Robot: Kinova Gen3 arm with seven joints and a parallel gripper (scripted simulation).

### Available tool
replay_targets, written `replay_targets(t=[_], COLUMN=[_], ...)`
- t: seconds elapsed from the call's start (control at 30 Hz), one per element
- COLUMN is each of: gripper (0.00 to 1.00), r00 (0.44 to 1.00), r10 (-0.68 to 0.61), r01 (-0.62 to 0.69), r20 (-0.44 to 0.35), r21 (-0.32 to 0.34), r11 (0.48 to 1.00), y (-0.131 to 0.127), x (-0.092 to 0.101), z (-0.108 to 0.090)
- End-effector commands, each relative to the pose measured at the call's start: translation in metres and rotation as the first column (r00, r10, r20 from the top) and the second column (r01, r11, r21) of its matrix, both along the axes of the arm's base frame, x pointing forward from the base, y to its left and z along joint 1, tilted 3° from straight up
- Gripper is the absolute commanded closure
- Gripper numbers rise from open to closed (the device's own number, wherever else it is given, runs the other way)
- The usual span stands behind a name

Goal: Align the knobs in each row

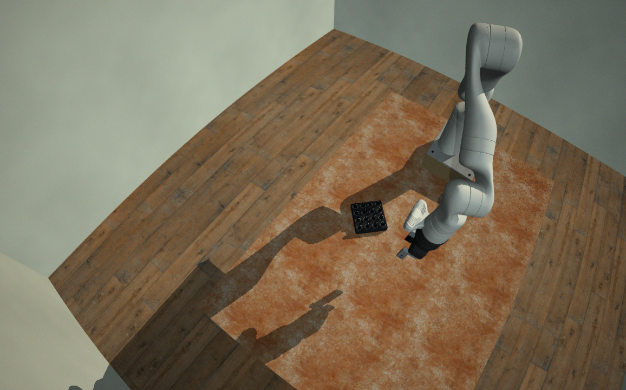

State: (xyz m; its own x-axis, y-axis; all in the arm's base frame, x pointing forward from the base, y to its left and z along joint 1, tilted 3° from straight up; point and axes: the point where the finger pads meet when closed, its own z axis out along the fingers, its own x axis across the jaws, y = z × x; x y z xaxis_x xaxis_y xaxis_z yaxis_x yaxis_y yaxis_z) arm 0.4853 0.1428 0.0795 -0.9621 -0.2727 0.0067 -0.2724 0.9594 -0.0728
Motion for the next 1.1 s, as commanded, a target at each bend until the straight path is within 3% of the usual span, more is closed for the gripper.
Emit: replay_targets(t=[0.0,0.23,0.43,0.57,0.7,1.07], gripper=[0.0,0.0,0.0,0.0,0.0,0.0], r00=[1.0,0.983,0.932,0.919,0.865,0.768], r10=[-0.013,0.184,0.363,0.393,0.502,0.64], r01=[0.013,-0.184,-0.362,-0.392,-0.5,-0.638], r20=[-0.005,-0.018,-0.022,-0.021,-0.012,0.018], r21=[-0.002,0.009,0.036,0.043,0.069,0.109], r11=[1.0,0.983,0.932,0.919,0.863,0.763], y=[-0.017,-0.076,-0.116,-0.122,-0.14,-0.155], x=[-0.001,-0.018,-0.044,-0.05,-0.073,-0.11], z=[-0.002,-0.032,-0.054,-0.058,-0.069,-0.08])
